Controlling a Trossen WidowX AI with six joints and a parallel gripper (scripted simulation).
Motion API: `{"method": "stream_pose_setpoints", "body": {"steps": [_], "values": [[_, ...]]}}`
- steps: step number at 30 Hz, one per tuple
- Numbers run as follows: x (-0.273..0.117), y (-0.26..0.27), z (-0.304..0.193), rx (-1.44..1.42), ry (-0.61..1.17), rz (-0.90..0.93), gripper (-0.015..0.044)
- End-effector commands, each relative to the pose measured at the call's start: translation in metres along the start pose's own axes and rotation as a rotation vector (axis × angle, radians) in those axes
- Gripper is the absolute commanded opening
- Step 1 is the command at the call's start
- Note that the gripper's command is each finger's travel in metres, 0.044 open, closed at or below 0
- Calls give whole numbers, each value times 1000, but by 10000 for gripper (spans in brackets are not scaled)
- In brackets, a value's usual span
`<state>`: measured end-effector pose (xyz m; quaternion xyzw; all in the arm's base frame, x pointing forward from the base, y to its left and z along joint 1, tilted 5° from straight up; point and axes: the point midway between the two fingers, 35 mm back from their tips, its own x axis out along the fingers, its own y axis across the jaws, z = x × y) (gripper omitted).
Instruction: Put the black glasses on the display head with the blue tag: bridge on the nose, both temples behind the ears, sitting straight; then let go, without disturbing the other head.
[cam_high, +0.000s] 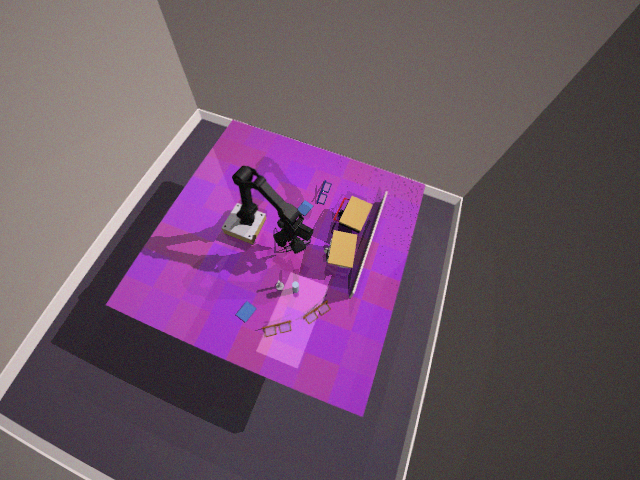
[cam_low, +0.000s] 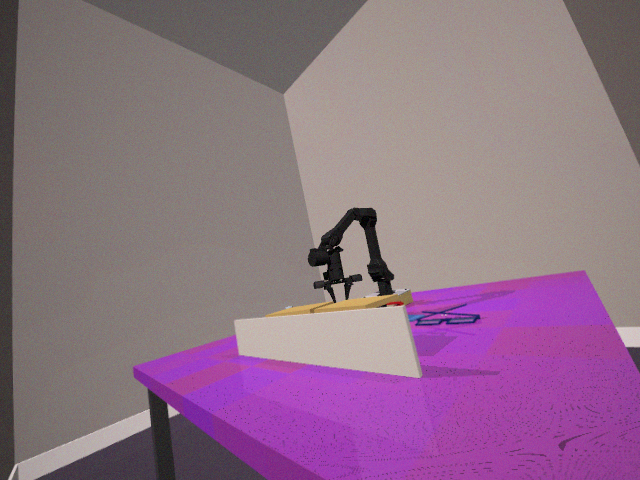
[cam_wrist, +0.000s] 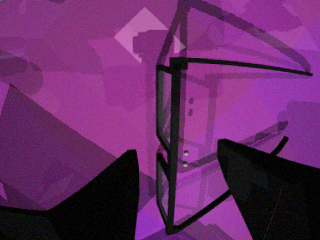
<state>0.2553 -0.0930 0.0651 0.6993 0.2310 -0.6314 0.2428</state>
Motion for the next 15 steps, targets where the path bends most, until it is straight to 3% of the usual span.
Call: {"method": "stream_pose_setpoints", "body": {"steps": [1,6,9,15], "values": [[-2,-3,7,93,6,-34,200],[-2,-3,7,93,6,-34,200],[-2,-3,7,93,6,-34,121],[-2,-3,7,93,6,-34,120]]}}
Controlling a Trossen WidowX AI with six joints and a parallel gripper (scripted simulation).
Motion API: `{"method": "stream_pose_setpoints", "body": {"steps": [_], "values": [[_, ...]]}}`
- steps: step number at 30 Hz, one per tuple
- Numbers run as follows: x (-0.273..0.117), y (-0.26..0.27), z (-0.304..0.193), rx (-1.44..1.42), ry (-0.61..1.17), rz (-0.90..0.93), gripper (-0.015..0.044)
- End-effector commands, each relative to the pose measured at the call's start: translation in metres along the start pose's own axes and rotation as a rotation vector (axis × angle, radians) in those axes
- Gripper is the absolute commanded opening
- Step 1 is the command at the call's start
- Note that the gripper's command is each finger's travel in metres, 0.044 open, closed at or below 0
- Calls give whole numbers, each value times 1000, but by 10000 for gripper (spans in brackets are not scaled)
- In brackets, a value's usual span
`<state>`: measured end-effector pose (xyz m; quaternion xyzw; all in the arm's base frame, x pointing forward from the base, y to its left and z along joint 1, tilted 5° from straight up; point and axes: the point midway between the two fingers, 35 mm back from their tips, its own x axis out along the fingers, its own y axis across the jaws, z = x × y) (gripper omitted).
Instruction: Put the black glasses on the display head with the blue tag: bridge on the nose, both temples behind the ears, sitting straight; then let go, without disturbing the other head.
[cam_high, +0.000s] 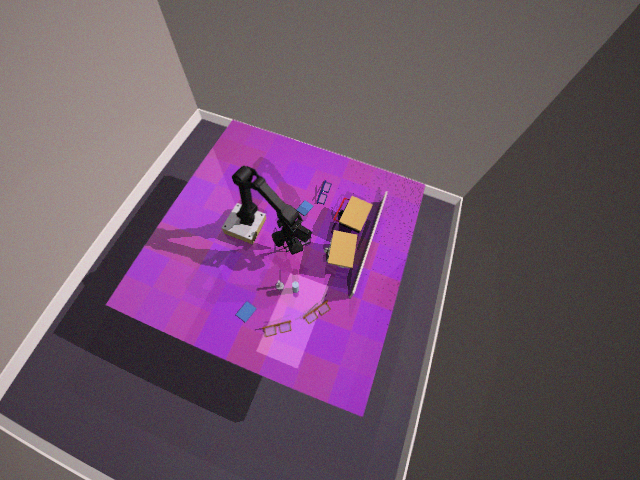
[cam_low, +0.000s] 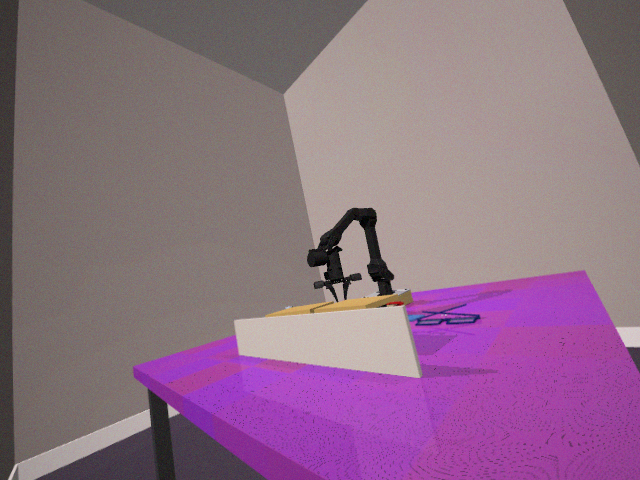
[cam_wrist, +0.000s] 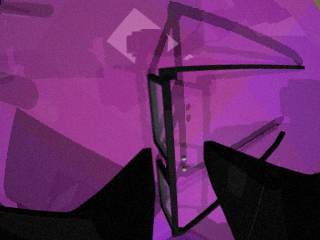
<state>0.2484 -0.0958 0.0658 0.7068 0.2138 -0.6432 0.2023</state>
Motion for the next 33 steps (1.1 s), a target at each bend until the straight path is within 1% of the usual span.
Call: {"method": "stream_pose_setpoints", "body": {"steps": [1,7,33], "values": [[0,-1,0,5,3,-5,120],[4,0,0,5,3,-5,120],[46,4,0,5,3,-5,120]]}}
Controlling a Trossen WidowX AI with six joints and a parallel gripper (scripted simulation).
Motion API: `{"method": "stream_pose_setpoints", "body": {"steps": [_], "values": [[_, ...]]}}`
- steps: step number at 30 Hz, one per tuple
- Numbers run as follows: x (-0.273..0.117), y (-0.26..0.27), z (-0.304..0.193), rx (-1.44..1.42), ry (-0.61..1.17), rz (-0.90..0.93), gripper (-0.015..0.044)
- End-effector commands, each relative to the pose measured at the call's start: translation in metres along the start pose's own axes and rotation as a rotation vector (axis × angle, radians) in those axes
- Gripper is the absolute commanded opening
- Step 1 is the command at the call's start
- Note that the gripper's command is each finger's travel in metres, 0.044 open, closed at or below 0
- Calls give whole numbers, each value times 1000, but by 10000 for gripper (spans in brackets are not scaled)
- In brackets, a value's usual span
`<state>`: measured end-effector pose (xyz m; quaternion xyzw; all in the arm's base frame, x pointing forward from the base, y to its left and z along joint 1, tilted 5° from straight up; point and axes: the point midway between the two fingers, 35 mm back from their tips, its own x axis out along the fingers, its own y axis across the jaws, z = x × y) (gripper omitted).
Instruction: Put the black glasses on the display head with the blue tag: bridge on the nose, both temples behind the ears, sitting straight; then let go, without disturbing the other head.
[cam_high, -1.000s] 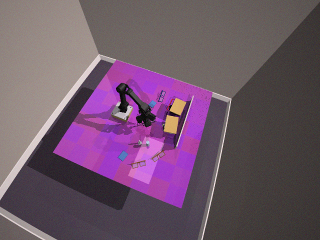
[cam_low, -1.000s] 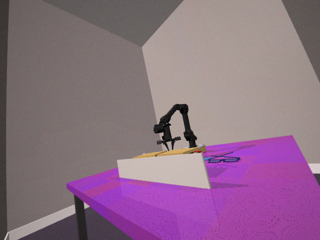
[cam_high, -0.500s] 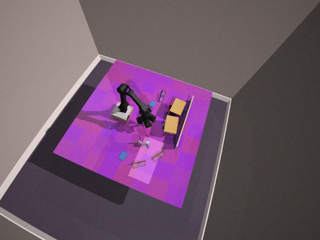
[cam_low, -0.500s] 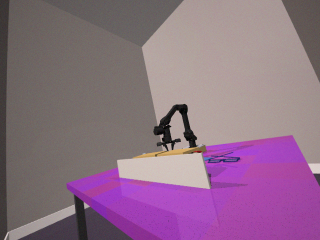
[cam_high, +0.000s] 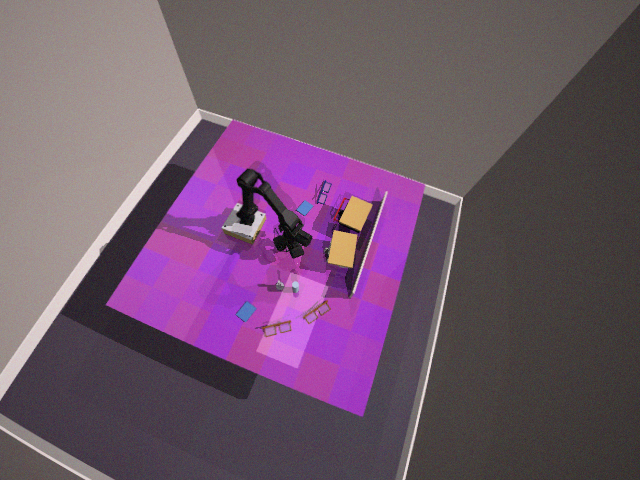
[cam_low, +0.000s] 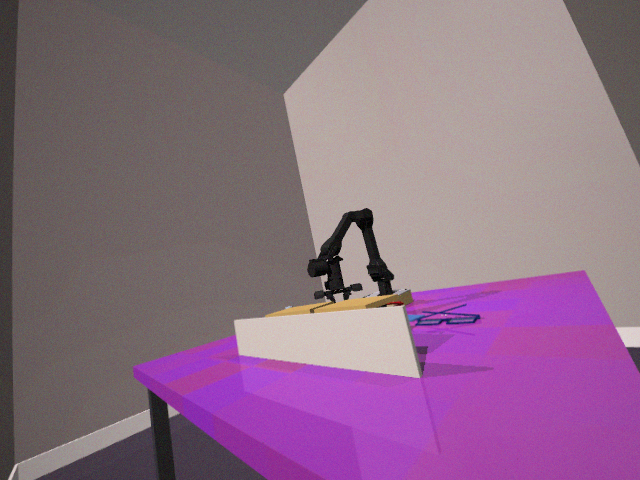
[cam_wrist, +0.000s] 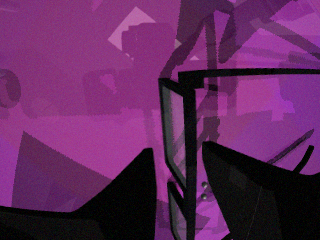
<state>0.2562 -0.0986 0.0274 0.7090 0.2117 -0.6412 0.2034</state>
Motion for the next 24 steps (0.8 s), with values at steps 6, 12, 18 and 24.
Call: {"method": "stream_pose_setpoints", "body": {"steps": [6,12,18,24], "values": [[17,-2,2,4,-1,-11,120],[21,-2,2,4,-1,-11,120],[21,-4,2,4,-1,-11,120],[21,-8,2,4,-1,-12,120]]}}
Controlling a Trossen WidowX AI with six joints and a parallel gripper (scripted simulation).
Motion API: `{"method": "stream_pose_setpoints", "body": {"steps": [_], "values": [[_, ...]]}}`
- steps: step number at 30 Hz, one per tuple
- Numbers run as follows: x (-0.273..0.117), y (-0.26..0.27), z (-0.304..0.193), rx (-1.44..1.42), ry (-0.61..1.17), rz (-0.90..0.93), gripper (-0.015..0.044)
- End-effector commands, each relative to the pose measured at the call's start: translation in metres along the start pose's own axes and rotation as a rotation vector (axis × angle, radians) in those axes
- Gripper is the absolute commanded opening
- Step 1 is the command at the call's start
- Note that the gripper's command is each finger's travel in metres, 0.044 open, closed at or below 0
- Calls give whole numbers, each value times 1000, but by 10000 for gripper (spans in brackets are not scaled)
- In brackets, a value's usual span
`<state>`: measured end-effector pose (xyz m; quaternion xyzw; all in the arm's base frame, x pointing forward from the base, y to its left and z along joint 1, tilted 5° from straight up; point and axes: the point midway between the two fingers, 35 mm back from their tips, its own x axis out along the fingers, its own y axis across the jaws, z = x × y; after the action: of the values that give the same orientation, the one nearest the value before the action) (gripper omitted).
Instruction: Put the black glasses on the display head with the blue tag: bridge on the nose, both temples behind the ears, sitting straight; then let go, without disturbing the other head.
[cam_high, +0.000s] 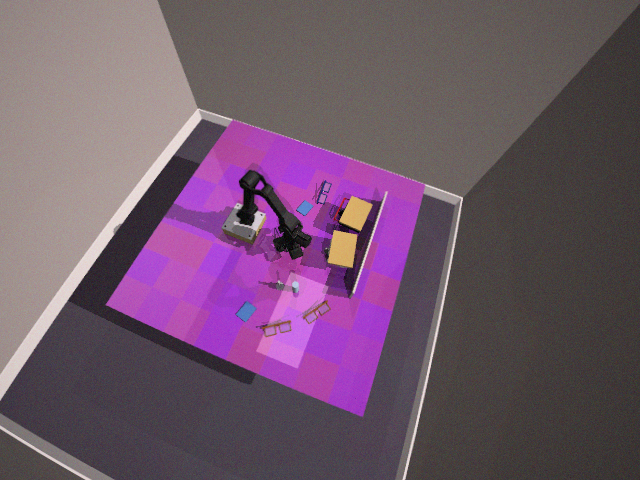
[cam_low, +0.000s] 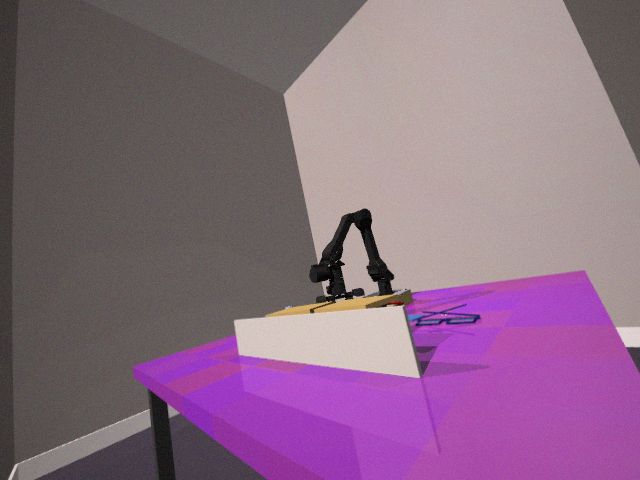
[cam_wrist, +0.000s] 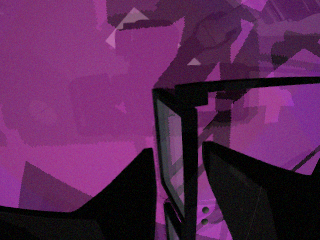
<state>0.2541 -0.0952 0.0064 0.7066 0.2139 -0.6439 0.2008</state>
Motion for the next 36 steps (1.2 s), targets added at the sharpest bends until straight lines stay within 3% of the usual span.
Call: {"method": "stream_pose_setpoints", "body": {"steps": [1,2,12,18,36], "values": [[0,0,0,0,0,0,94],[0,0,0,0,0,0,67],[0,0,0,0,0,0,1],[-3,1,0,0,0,0,0],[-102,6,-2,3,3,-2,0]]}}
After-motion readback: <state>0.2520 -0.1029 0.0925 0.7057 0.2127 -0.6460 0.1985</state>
